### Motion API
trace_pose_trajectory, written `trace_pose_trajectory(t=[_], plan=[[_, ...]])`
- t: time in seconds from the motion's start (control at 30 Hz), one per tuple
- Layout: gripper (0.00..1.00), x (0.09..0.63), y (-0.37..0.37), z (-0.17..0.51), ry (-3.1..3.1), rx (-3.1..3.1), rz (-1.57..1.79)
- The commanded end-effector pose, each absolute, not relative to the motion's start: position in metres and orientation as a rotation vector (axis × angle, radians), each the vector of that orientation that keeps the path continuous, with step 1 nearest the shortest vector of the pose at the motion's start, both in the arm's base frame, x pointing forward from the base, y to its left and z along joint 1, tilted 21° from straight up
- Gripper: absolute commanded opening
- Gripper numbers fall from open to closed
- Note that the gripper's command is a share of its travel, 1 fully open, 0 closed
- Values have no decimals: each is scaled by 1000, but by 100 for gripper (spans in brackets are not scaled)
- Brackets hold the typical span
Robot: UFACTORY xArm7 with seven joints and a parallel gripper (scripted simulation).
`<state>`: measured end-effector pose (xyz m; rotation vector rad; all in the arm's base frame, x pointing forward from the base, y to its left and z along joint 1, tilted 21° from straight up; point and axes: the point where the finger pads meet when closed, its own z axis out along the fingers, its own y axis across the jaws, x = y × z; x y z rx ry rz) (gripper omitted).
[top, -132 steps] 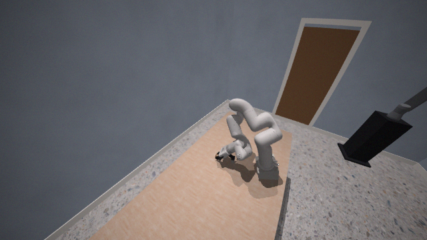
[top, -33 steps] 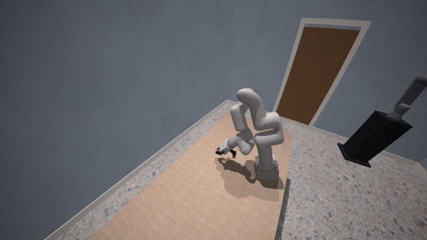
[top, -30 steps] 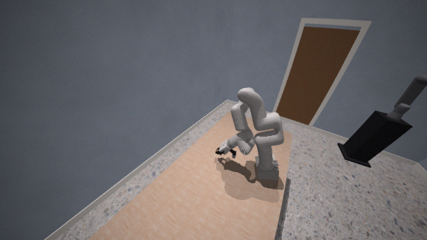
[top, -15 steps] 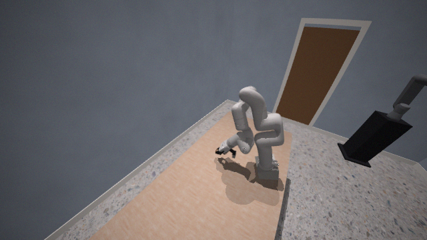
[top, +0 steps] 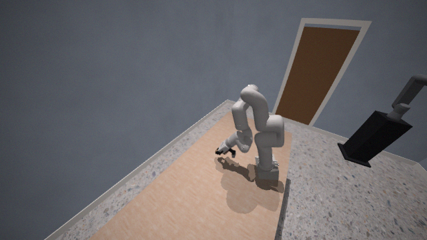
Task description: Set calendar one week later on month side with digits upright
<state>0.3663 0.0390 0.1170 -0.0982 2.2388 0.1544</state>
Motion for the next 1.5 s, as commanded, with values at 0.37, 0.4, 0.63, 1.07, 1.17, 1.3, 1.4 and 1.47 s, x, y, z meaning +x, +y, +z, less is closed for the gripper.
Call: trace_pose_trajectory(t=[0.37, 0.4, 0.63, 1.07, 1.17, 1.3, 1.4, 1.47], plan=[[27, 368, 39, 122, 2378, -115, 159], [27, 368, 39, 123, 2385, -117, 159], [27, 365, 40, 125, 2423, -129, 159], [27, 365, 40, 127, 2437, -134, 159], [27, 365, 40, 127, 2438, -134, 159], [27, 366, 41, 128, 2439, -134, 160], [27, 367, 41, 129, 2445, -135, 163], [27, 369, 41, 131, 2452, -137, 165]])
